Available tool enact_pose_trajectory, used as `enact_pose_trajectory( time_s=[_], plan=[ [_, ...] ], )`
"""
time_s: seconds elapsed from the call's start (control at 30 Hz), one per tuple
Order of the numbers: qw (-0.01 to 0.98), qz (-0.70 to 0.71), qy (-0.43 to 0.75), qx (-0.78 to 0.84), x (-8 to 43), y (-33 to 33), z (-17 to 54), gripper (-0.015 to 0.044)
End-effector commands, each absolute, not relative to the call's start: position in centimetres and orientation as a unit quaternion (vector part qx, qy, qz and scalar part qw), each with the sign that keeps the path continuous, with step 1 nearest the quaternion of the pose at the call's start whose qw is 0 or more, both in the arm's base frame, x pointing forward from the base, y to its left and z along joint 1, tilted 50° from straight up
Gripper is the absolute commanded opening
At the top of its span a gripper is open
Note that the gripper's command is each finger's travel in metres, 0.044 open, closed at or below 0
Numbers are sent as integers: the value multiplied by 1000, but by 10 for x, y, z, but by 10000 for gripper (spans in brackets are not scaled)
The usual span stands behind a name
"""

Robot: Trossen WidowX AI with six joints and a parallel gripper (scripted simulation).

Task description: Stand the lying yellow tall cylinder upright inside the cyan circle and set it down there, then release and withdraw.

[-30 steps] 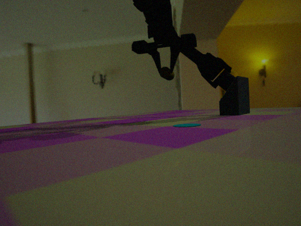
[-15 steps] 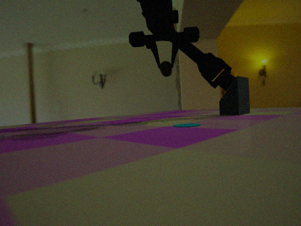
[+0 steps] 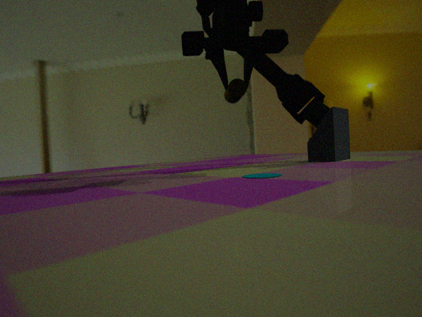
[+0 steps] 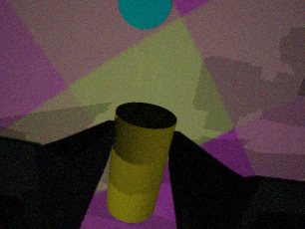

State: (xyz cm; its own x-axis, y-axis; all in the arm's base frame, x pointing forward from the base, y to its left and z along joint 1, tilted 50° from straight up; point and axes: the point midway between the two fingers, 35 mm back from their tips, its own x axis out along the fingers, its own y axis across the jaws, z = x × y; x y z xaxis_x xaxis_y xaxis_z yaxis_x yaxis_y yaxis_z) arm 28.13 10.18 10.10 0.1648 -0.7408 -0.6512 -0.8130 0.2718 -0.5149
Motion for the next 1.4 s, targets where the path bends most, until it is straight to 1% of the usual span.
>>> enact_pose_trajectory(
  time_s=[0.0,0.77,1.37],
  plan=[
    [459,55,643,-611,287,111,95,105],
    [375,139,629,-666,313,155,44,105],
    [394,179,644,-631,309,147,36,105]
  ],
)
